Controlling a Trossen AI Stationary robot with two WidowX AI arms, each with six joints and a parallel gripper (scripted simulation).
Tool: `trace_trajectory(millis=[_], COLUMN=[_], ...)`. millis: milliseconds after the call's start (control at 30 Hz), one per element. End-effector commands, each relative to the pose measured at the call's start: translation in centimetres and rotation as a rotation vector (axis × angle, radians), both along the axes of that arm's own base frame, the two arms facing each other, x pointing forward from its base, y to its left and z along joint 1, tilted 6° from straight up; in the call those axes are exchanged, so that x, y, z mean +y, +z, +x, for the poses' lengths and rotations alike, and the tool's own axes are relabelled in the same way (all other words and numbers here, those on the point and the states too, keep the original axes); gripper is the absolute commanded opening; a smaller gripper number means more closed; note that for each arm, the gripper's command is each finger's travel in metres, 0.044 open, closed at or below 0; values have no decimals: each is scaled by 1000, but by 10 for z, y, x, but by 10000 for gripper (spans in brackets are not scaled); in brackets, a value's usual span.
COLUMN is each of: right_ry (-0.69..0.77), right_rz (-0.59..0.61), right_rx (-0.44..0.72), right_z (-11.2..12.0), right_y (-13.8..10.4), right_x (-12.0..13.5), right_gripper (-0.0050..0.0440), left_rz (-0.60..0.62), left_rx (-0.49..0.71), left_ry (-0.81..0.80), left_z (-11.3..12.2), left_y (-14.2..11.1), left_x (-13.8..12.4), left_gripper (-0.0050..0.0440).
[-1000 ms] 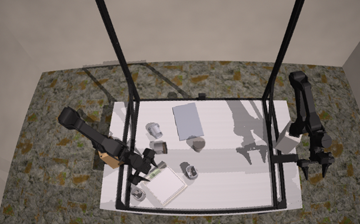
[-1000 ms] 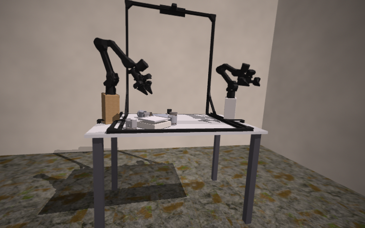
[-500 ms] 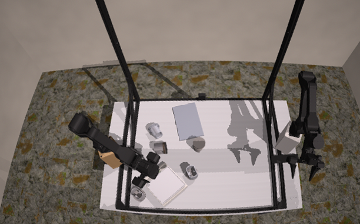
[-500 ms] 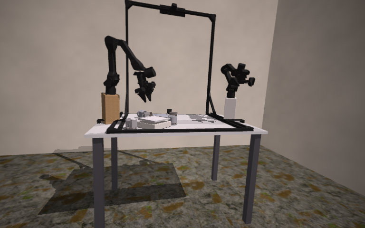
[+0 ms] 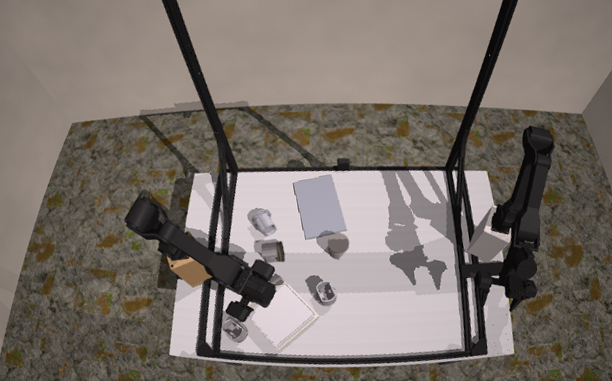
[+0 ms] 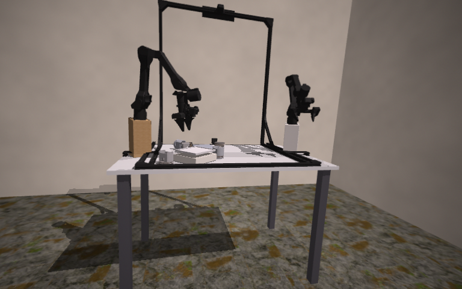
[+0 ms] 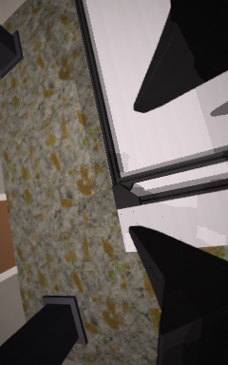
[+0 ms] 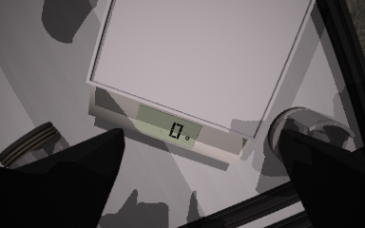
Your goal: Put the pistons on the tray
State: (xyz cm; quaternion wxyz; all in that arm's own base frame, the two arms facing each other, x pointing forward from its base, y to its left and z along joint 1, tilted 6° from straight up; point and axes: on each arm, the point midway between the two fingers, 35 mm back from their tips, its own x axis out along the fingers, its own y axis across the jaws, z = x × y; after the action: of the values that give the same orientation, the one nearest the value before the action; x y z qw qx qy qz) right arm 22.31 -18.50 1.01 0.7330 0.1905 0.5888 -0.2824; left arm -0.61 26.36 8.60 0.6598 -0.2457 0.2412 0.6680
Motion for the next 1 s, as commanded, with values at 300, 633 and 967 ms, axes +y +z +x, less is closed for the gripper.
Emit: trace_trajectory(millis=[300,633,967], right_ry=[-10,-14,-68], right_rz=[64,88,90], right_rx=[97,135,125], right_z=[0,0,-8], right_y=[-1,-2,-1], right_x=[-1,-1,-7], right_gripper=[378,378,378], left_rz=[-287,-466,-566], left_rx=[-10,-18,-22], left_ry=[-4,-9,-11], left_z=[3,4,4], left_y=[-49,-73,-75], left_x=[-4,-12,-13], left_gripper=[440,440,440])
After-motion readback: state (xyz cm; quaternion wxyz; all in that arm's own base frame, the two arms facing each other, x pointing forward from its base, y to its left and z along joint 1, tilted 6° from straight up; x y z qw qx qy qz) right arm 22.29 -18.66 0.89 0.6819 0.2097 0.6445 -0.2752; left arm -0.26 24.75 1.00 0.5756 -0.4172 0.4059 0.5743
